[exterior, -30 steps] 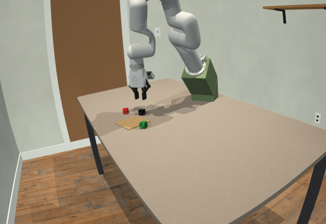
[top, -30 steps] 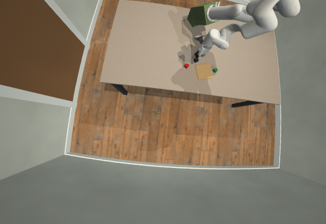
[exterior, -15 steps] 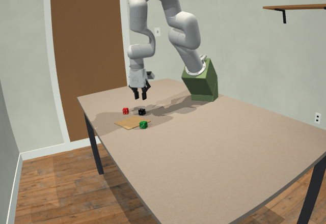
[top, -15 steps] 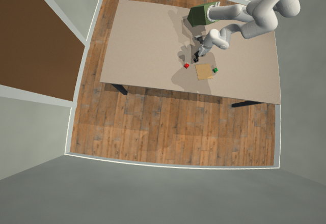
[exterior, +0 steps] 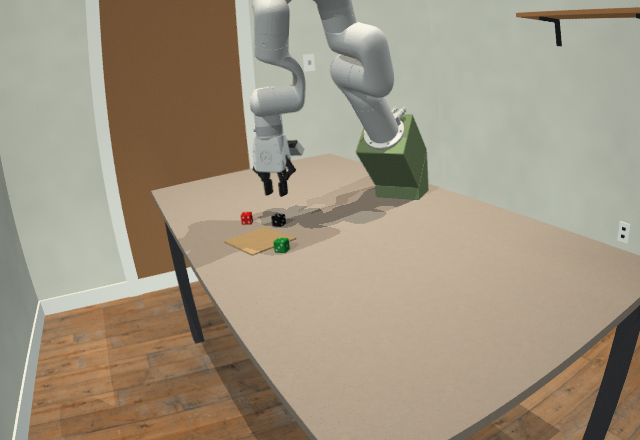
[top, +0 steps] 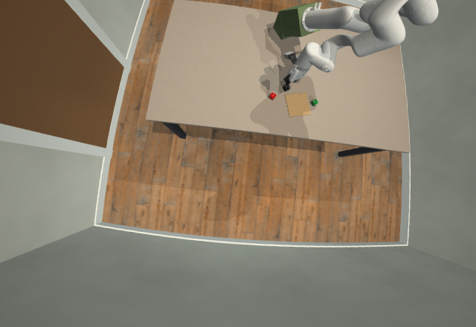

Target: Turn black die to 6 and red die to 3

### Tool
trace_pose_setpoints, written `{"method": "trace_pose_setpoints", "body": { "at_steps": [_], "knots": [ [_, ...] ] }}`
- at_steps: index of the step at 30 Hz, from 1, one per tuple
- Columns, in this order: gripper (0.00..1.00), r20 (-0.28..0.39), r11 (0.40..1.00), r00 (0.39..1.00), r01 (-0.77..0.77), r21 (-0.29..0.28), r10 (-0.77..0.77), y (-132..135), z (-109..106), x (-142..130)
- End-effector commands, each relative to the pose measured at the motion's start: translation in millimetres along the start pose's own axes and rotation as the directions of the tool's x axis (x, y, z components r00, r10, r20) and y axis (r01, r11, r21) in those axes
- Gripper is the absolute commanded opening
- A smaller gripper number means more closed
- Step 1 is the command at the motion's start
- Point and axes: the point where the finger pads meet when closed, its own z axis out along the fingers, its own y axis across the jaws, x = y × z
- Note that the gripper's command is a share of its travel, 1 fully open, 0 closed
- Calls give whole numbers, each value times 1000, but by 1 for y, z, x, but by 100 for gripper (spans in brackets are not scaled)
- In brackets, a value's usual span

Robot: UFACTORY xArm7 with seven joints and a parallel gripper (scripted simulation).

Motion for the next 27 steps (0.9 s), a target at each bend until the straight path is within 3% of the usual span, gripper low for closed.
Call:
{"method": "trace_pose_setpoints", "body": {
  "at_steps": [1,27],
  "knots": [
    [47,1,1000,1000,-1,2,1,-1,0,0],
    [47,1,1000,1000,-1,2,1,-1,21,0]
  ]
}}
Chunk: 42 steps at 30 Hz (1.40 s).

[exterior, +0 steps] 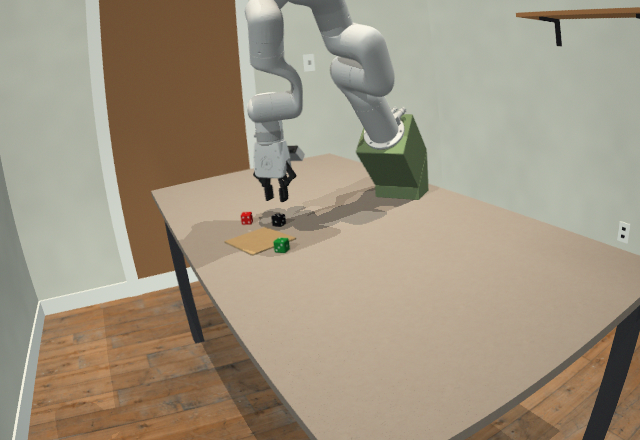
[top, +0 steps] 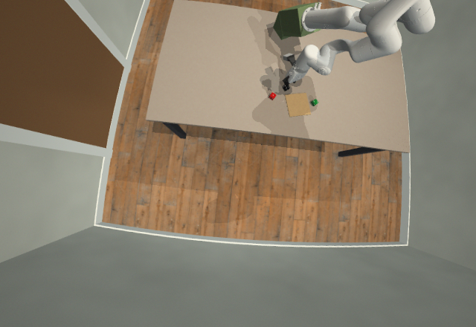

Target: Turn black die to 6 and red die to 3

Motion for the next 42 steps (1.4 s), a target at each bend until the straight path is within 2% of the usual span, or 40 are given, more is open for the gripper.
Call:
{"method": "trace_pose_setpoints", "body": {
  "at_steps": [1,20,42],
  "knots": [
    [47,2,1000,1000,-1,3,0,-1,7,0],
    [47,2,1000,1000,-1,3,1,-1,32,0],
    [47,2,1000,1000,0,3,0,-1,36,0]
  ]
}}
